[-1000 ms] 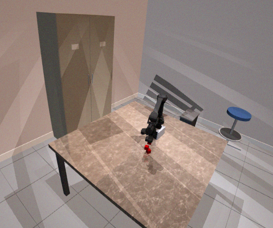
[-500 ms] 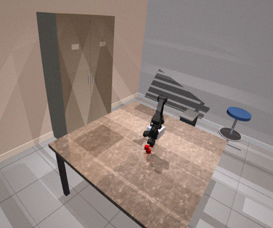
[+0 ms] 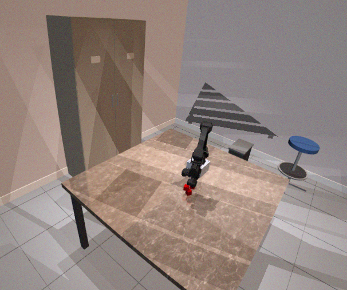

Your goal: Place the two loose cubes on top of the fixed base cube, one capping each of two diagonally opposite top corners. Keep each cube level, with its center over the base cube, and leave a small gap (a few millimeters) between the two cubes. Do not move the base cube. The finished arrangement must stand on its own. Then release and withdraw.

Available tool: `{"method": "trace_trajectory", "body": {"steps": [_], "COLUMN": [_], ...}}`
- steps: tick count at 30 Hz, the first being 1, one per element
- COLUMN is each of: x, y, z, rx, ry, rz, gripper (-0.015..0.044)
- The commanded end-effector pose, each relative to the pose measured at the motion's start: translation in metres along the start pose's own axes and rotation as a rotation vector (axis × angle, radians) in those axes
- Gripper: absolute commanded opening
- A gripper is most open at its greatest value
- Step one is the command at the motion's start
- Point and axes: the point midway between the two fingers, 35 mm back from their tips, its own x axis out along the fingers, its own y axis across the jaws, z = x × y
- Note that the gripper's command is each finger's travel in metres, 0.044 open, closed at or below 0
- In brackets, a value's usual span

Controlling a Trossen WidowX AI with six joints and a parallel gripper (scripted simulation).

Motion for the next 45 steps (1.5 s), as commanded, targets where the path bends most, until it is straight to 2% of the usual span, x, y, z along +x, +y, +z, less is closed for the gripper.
{"method": "trace_trajectory", "body": {"steps": [1,12,36,40,45], "x": [0.004,0.029,0.031,0.031,0.031], "y": [0.001,0.002,0.002,0.002,0.002], "z": [0.000,0.000,0.000,0.000,0.000], "rx": [0.004,0.002,0.002,0.002,0.002], "ry": [0.002,0.002,0.002,0.002,0.002], "rz": [0.001,0.001,0.001,0.001,0.001], "gripper": [0.0105,0.0105,0.0105,0.0205,0.0205]}}
